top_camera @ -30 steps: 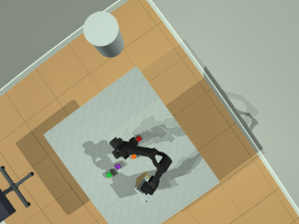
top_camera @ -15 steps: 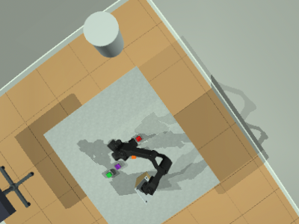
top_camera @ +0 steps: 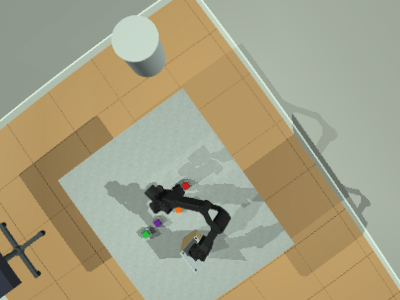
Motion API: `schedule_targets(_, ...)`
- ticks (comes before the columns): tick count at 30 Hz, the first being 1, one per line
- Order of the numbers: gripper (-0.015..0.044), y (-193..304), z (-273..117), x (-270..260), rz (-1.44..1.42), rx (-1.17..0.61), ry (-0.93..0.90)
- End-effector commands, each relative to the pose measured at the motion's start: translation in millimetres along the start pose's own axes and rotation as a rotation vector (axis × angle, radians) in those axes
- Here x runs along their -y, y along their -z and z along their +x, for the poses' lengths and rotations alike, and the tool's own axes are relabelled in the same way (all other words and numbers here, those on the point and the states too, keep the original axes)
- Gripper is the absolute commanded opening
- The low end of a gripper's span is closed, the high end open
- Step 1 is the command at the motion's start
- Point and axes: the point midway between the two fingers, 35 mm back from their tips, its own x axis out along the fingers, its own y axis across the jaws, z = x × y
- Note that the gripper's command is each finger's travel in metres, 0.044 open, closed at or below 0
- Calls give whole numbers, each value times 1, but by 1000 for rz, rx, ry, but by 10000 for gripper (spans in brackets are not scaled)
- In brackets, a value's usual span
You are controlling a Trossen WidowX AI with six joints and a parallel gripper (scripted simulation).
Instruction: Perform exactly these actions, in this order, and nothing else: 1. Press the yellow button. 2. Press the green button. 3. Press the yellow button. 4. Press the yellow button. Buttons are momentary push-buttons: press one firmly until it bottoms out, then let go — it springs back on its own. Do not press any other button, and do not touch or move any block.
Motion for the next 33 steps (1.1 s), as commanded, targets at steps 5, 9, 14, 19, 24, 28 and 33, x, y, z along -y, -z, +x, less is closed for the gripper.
schedule_targets(5, 20, 4, 15, -1, -15, -12, 2)
schedule_targets(9, 20, 5, 21, -1, -15, -12, 3)
schedule_targets(14, 20, 5, 21, -1, -15, -12, 3)
schedule_targets(19, 20, 5, 21, -1, -15, -12, 3)
schedule_targets(24, 20, 5, 21, -1, -15, -12, 3)
schedule_targets(28, 20, 5, 21, -1, -15, -12, 3)
schedule_targets(33, 20, 2, 7, -1, -6, -6, -2)
